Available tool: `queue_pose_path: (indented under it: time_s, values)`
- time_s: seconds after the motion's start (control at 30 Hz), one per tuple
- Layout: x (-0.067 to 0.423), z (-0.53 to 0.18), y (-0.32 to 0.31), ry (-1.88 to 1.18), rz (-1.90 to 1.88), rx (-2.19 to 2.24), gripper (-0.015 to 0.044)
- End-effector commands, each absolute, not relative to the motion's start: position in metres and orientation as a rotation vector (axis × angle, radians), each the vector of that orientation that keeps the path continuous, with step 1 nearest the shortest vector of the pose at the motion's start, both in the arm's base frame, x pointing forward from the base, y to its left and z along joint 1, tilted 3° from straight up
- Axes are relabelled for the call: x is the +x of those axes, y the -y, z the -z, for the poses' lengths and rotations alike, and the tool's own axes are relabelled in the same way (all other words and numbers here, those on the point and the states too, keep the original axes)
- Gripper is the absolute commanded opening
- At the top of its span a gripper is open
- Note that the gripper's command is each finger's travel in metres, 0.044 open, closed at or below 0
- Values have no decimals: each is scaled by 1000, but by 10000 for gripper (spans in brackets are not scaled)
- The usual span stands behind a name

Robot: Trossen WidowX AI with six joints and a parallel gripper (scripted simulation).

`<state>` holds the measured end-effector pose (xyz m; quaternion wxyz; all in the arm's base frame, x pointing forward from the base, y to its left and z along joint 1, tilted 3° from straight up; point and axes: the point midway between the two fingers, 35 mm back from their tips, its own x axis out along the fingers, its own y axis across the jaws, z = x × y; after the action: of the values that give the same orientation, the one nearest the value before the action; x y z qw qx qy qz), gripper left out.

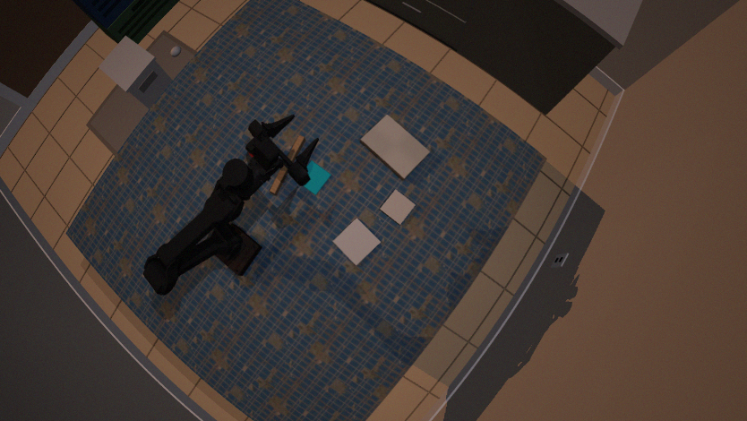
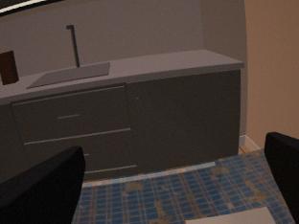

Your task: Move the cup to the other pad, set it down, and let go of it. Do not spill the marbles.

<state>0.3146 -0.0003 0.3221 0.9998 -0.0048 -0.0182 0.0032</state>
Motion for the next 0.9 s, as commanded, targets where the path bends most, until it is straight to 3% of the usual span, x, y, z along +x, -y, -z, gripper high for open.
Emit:
queue_pose_path:
  time_s: [0.0, 0.3, 0.67, 0.87]
  values:
    - [316, -319, -2, 21, -12, 6, 374]
    - [330, -193, -89, -730, -6, 551, 148]
    - [262, -107, -142, -1307, 480, 717, 148]
    - [237, -94, -143, -1396, 687, 693, 148]
